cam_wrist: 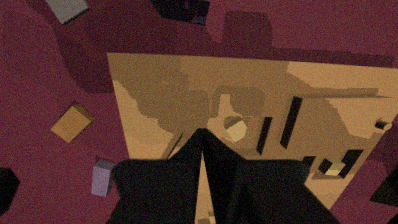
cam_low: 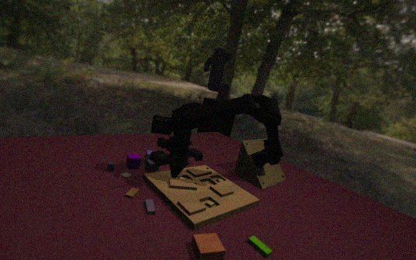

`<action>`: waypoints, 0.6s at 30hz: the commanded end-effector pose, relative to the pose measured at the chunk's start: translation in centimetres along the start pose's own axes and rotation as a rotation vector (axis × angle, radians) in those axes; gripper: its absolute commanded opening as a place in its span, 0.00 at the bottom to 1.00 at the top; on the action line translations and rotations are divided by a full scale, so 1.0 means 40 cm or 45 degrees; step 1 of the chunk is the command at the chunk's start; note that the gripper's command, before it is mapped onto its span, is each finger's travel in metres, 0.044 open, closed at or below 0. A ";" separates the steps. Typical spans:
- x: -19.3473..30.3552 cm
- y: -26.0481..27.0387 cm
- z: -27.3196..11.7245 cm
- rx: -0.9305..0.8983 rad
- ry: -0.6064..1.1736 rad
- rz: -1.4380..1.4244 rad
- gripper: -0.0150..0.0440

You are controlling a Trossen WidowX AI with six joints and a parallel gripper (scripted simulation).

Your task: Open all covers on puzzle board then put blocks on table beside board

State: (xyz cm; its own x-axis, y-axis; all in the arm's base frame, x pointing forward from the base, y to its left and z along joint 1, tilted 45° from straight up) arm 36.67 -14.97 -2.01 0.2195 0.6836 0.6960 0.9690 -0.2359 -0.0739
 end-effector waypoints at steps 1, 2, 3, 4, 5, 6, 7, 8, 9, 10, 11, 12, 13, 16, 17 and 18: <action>0.008 0.007 0.005 0.004 0.006 0.007 0.25; 0.010 0.009 0.005 0.004 0.006 0.007 0.25; 0.012 0.012 0.005 0.004 0.006 0.007 0.25; 0.015 0.014 0.005 0.004 0.006 0.007 0.25; 0.017 0.016 0.005 0.004 0.007 0.007 0.25; 0.020 0.019 0.005 0.004 0.007 0.007 0.25; 0.022 0.021 0.005 0.004 0.007 0.007 0.25; 0.025 0.023 0.005 0.004 0.007 0.007 0.25; 0.027 0.025 0.005 0.004 0.007 0.007 0.25; 0.030 0.028 0.005 0.004 0.007 0.007 0.25; 0.032 0.030 0.005 0.004 0.007 0.007 0.25; 0.035 0.032 0.005 0.004 0.007 0.007 0.25; 0.037 0.034 0.005 0.004 0.007 0.006 0.25; 0.040 0.036 0.005 0.004 0.007 0.006 0.25; 0.042 0.037 0.005 0.004 0.007 0.006 0.25; 0.044 0.038 0.005 0.004 0.008 0.006 0.25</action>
State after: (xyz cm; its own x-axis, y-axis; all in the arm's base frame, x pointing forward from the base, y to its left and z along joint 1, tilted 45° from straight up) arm 38.36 -14.23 -1.12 0.2196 0.6824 0.6972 0.9690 -0.2356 -0.0745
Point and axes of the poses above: the point midway between the two fingers, 35 mm back from their tips, its own z axis out along the fingers, its own y axis across the jaws, x = y × z, the point moved 8 cm from there along -z, back along the fingers, and after that the axes turned 6 degrees about z, right-handed, at the moved point
